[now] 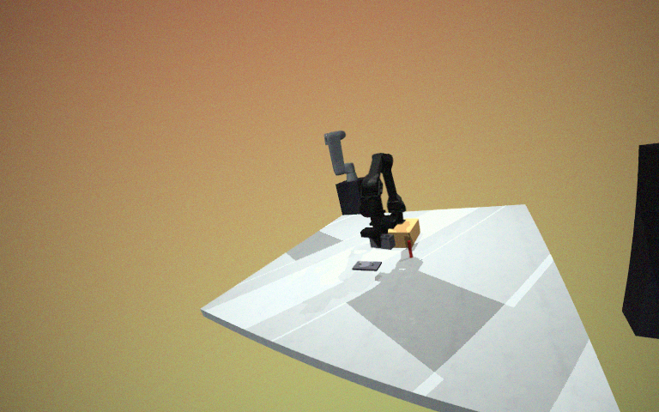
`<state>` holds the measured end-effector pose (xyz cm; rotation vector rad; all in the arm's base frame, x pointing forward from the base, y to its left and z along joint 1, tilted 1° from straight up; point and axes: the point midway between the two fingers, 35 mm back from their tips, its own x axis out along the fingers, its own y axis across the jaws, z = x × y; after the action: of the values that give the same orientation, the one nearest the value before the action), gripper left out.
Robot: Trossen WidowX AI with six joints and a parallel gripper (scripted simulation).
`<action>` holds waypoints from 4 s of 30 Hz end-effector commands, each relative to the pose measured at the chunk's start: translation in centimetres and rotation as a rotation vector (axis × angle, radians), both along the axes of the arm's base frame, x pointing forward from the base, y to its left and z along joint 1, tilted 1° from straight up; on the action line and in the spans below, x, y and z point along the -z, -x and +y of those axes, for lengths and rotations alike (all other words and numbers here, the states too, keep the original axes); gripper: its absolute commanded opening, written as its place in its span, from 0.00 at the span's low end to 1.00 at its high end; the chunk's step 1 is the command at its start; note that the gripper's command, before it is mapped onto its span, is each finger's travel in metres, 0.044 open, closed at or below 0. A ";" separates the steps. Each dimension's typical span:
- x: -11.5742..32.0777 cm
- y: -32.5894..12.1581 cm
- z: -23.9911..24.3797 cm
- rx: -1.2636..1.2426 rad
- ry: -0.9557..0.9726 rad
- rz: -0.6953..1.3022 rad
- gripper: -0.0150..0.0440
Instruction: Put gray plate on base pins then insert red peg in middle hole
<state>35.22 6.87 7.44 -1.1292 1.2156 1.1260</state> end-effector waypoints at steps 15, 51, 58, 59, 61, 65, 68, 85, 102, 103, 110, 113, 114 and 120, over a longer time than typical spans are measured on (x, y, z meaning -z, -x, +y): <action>2.9 -0.3 -5.0 -0.113 0.003 0.000 0.25; 5.8 0.5 -10.2 -0.229 0.010 -0.002 0.25; 6.0 0.4 -10.1 -0.229 0.010 -0.002 0.25; 6.1 0.4 -10.1 -0.229 0.010 -0.002 0.25; 6.5 0.4 -10.1 -0.229 0.010 -0.002 0.25; 7.4 0.4 -10.1 -0.229 0.010 -0.002 0.25; 7.5 0.4 -10.1 -0.229 0.010 -0.002 0.25; 9.8 0.4 -10.1 -0.229 0.010 -0.002 0.25; 9.4 0.3 -10.1 -0.229 0.014 -0.003 0.65; 9.4 0.3 -10.1 -0.229 0.014 -0.003 0.70; 9.4 0.3 -10.1 -0.229 0.014 -0.003 1.00; 9.4 0.3 -10.1 -0.229 0.014 -0.003 1.00; 9.2 0.3 -10.1 -0.229 0.014 -0.003 1.00; 0.1 0.2 -10.4 -0.229 0.011 -0.003 1.00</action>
<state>34.49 -3.36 1.82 -1.2720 1.1463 1.3286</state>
